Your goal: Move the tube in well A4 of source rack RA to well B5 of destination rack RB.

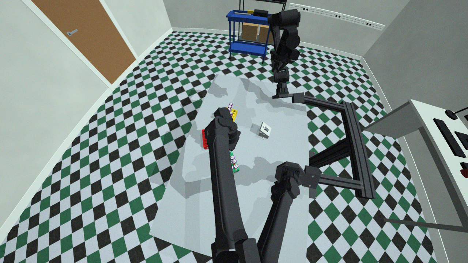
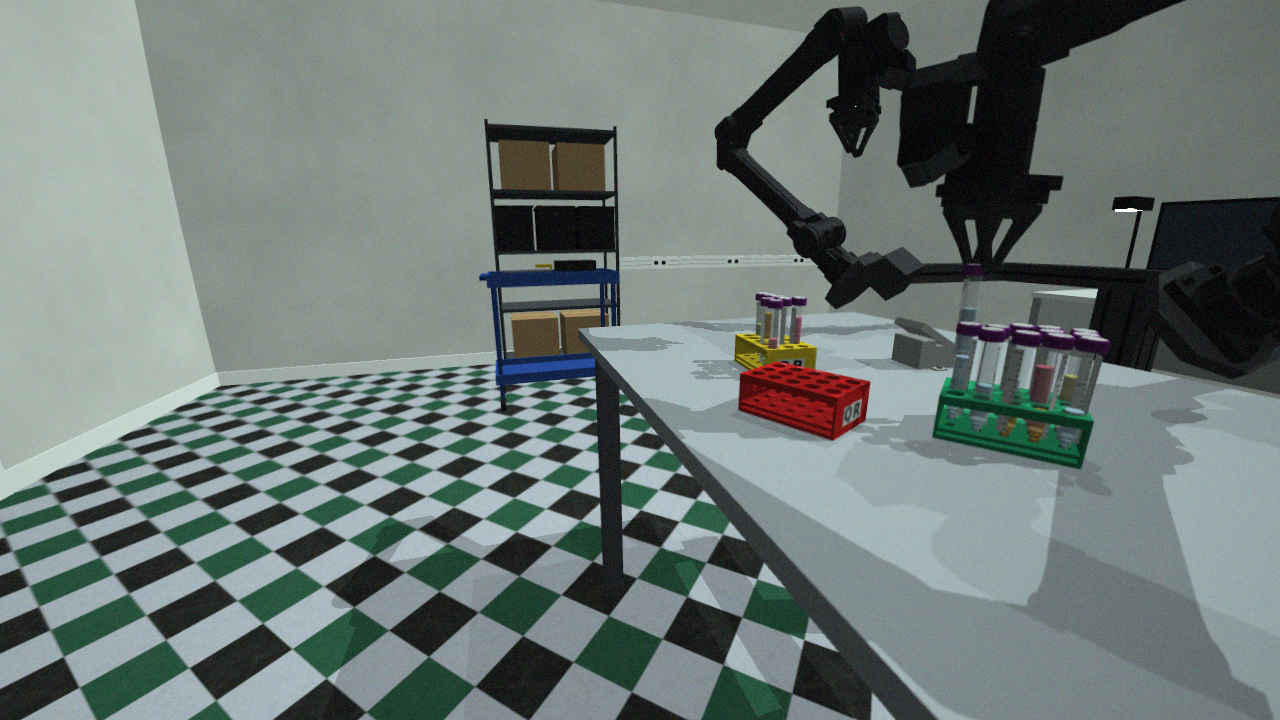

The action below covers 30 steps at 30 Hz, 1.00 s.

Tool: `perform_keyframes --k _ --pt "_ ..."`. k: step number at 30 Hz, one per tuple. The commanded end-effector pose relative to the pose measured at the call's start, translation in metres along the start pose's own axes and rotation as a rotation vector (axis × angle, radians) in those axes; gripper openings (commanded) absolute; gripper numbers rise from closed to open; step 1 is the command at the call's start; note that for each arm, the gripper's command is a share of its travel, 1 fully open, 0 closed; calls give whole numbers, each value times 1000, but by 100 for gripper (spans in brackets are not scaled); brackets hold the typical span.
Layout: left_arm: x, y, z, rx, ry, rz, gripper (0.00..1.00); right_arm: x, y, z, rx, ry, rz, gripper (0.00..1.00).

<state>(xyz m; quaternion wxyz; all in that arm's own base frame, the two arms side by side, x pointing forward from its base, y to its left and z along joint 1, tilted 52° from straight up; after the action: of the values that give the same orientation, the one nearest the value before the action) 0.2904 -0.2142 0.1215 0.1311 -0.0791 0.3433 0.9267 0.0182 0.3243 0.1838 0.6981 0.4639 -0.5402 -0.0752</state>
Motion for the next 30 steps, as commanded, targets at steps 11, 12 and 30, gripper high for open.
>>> perform_keyframes --k 11,12,30 --pt "-2 -15 -2 -9 -1 16 0 -2 11 -5 13 -11 -28 30" --pt "-2 -15 -2 -9 -1 16 0 -2 11 -5 13 -11 -28 30" --pt "-2 -20 -2 -9 -1 16 0 -2 11 -5 13 -11 -28 30"
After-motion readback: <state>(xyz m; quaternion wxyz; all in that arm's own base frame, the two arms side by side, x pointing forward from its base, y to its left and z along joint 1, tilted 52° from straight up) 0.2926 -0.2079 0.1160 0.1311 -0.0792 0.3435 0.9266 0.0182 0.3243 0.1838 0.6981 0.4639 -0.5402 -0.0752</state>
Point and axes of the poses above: on each arm, the point where the finger pads meet when closed, its own y axis back along the fingers, its own z axis across the jaws, x = y × z, the point moved 9 cm from there along y, back along the fingers, and after that the axes turned 8 degrees about y, right-handed, at the moved point
